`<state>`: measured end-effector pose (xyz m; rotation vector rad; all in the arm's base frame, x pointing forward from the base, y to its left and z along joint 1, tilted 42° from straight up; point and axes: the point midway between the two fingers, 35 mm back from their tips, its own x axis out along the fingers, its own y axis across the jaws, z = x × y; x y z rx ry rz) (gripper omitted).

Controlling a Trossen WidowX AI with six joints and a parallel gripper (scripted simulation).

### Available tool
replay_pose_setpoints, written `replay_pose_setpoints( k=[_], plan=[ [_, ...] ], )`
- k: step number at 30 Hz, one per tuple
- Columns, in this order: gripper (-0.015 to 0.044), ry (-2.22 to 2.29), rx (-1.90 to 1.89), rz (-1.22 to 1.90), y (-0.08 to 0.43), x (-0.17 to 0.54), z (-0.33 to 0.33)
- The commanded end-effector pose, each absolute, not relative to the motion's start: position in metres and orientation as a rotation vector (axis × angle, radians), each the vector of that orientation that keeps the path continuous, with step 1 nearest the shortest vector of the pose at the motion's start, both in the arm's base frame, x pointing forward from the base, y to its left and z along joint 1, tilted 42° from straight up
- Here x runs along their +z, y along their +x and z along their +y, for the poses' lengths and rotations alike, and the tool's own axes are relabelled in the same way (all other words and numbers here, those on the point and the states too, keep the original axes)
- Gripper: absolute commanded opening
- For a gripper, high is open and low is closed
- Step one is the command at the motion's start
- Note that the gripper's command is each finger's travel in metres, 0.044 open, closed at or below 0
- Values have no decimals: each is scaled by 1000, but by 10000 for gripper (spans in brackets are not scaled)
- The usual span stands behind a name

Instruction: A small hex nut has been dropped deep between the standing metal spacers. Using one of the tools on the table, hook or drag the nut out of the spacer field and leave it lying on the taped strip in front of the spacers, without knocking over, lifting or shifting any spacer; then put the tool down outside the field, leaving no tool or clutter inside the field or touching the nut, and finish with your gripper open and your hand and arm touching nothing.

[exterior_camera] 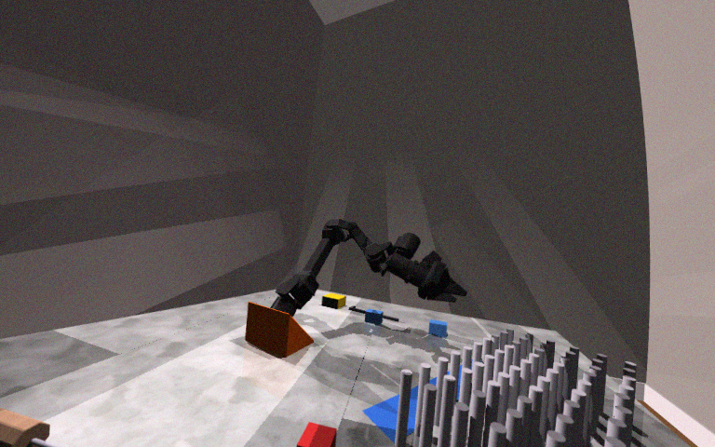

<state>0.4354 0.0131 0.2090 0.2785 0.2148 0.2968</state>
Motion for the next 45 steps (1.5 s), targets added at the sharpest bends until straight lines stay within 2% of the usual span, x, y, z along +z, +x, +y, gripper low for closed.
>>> replay_pose_setpoints(
  k=[1, 8, 42, 45],
  plan=[
    [440, 275, 164, 317, 418, 162, -32],
    [440, 292, -14, 457, 378, 102, -88],
    [440, 292, -14, 457, 378, 102, -88],
    [440, 241, -56, 502, 381, 91, -113]
  ],
)
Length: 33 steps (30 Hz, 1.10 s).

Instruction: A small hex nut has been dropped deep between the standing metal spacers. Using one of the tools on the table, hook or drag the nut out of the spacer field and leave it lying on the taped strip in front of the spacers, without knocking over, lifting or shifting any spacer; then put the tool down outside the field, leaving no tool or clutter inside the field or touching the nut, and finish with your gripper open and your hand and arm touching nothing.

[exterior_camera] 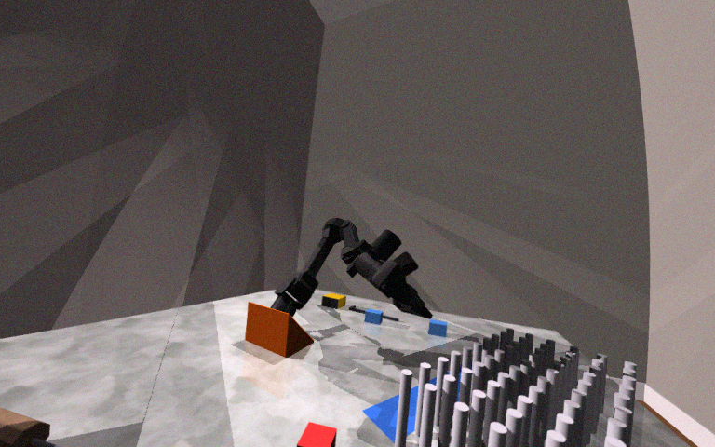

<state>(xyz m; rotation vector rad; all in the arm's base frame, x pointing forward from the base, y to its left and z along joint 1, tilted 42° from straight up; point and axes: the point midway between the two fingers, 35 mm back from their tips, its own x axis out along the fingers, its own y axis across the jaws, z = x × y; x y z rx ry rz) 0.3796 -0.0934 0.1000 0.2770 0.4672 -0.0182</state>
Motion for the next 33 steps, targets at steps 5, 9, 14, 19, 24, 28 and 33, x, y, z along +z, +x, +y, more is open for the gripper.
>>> replay_pose_setpoints(
  k=[5, 9, 14, 19, 24, 28, 33],
  plan=[
    [440, 92, -159, 673, 377, 51, -195],
    [440, 0, -214, 818, 353, 16, -258],
    [440, -65, -246, 957, 317, -20, -311],
    [440, -102, -212, 1092, 279, -54, -353],
    [440, -118, -118, 1252, 215, -101, -395],
    [440, -100, -14, 1345, 156, -139, -415],
    [440, -32, 124, 1410, 78, -184, -418]
  ],
)
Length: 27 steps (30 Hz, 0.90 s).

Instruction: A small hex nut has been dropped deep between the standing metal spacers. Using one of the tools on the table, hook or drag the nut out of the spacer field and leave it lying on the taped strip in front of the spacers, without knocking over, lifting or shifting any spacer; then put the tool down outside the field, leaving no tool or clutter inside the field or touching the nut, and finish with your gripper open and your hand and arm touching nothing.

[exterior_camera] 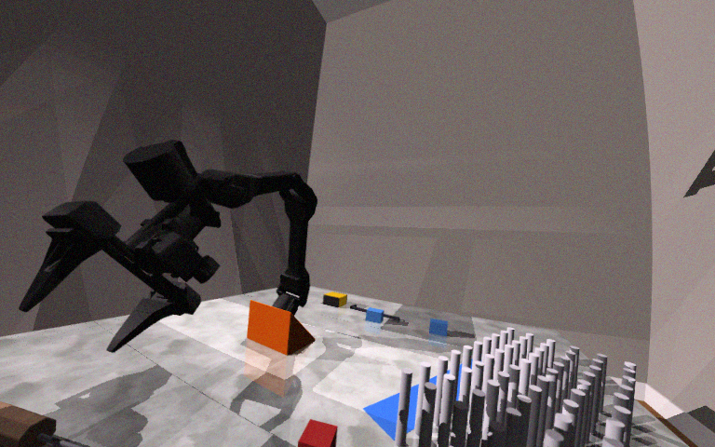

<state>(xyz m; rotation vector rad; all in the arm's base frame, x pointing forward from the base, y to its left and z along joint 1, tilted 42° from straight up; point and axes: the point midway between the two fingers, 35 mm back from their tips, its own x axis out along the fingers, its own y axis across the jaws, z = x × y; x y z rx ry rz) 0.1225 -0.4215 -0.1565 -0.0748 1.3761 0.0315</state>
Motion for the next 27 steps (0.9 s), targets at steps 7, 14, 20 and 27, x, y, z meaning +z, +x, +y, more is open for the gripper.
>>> replay_pose_setpoints(
  k=[7, 14, 20, 27],
  plan=[
    [440, -27, 398, 1355, -11, -238, -397],
    [440, -30, 428, 1340, -20, -243, -393],
    [440, -30, 428, 1340, -24, -240, -388],
    [440, -30, 428, 1340, -24, -240, -388]
  ],
)
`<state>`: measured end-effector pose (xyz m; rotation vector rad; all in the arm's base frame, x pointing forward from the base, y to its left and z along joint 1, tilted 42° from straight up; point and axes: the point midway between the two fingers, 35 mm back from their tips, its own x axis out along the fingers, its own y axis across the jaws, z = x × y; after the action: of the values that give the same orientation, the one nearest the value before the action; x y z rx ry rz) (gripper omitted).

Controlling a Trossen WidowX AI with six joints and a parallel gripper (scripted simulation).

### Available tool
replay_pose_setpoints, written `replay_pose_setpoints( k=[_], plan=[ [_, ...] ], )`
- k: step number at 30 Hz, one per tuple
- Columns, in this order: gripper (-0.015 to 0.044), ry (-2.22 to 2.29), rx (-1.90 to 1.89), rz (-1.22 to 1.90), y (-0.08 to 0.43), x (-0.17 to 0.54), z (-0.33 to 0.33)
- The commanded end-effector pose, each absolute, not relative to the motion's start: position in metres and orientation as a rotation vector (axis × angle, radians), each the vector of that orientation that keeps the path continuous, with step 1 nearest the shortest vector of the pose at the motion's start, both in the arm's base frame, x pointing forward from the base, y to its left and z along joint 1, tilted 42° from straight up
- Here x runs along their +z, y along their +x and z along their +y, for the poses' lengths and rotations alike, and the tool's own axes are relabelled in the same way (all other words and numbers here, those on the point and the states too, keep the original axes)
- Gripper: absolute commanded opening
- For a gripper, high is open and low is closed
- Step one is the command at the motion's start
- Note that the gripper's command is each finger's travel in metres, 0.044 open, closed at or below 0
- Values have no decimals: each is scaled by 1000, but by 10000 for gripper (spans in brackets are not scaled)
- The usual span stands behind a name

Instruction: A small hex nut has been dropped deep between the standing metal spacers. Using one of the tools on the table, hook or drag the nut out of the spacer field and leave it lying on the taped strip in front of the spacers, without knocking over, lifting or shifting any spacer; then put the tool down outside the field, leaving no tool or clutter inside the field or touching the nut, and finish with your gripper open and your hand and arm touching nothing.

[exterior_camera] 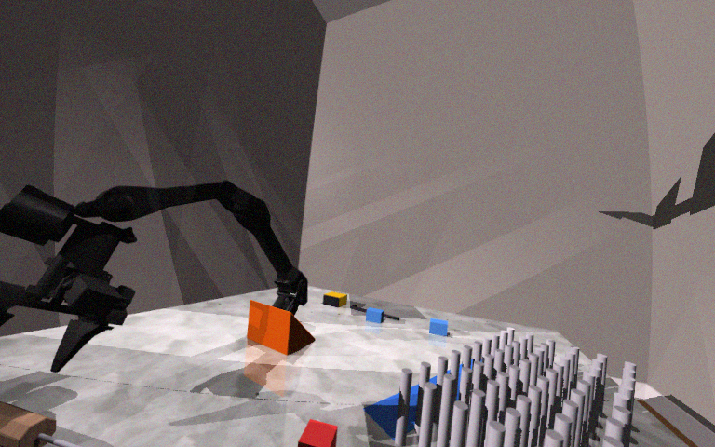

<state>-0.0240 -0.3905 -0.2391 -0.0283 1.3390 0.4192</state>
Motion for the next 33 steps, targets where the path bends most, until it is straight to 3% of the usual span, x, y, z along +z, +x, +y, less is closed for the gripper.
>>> replay_pose_setpoints(
  k=[1, 3, 9, 33],
  plan=[
    [440, -30, 428, 1340, -24, -240, -388],
    [440, -30, 428, 1340, -25, -239, -387],
    [282, -30, 428, 1340, -25, -239, -387],
    [280, -29, 428, 1340, -25, -257, -374]
  ],
)
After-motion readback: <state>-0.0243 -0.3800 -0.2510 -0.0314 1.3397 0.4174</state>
